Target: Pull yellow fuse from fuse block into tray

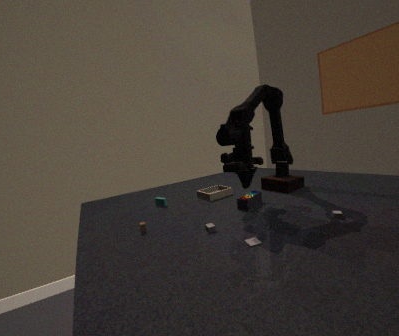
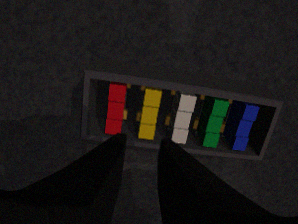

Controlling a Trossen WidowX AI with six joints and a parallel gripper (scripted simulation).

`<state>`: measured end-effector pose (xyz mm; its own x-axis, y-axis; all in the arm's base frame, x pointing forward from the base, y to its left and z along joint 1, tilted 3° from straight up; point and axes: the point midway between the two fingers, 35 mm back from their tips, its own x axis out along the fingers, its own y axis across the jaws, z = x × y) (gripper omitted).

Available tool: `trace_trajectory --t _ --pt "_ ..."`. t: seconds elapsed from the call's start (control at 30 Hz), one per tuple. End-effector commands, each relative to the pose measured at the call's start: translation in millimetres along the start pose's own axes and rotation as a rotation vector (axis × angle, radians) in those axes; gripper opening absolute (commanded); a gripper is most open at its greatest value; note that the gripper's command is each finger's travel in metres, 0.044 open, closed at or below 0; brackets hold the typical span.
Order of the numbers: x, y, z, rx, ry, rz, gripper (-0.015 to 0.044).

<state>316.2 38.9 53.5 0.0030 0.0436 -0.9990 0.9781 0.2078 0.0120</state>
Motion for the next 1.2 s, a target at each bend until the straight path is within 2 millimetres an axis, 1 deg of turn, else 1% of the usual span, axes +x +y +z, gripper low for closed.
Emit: trace_trajectory --t 0.0,0.77,1.17 --pt "5.4 -1.8 0.6 0.007 -0.003 -0.006 0.0071" --pt "27.7 -3.4 0.8 0.007 -0.003 -0.007 0.0071" --pt "28.3 -3.4 0.8 0.007 -0.003 -0.007 0.0071"
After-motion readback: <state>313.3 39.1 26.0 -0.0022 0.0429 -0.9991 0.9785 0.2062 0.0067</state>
